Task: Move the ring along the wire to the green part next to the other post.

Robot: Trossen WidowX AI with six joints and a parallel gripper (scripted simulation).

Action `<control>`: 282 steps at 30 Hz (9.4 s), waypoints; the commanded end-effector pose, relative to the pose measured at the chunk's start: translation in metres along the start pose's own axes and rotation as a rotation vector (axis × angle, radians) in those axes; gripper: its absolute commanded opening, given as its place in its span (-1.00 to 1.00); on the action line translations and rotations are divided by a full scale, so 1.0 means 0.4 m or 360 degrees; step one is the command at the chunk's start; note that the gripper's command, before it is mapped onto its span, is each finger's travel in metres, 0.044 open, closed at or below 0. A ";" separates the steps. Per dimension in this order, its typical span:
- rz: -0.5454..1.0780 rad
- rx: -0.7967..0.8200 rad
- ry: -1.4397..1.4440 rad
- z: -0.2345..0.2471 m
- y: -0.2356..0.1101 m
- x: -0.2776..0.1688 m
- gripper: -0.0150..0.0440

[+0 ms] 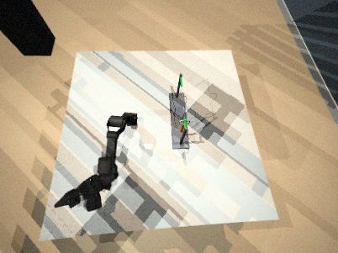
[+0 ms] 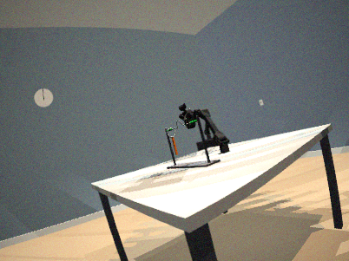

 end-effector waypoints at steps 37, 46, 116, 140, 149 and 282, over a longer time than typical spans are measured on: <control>-0.2074 0.1647 0.2025 -0.384 -0.787 -0.001 0.05; -0.2348 0.2572 0.2199 -0.379 -1.046 -0.145 0.05; -0.2619 0.3993 0.2279 -0.471 -1.331 -0.175 0.05; -0.2619 0.3994 0.2293 -0.523 -1.396 -0.129 0.05; -0.2619 0.3994 0.2295 -0.528 -1.404 -0.125 0.05; -0.2859 0.3624 0.2251 -0.597 -1.393 -0.201 -1.00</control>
Point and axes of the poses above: the point midway between the two fingers, 35 mm back from their tips, its own y axis out along the fingers, its own z axis across the jaws, x = y × z, the point moved 5 cm from there along -y, back along the fingers, and after that the axes turned 8 degrees about y, right-handed, at the moved point
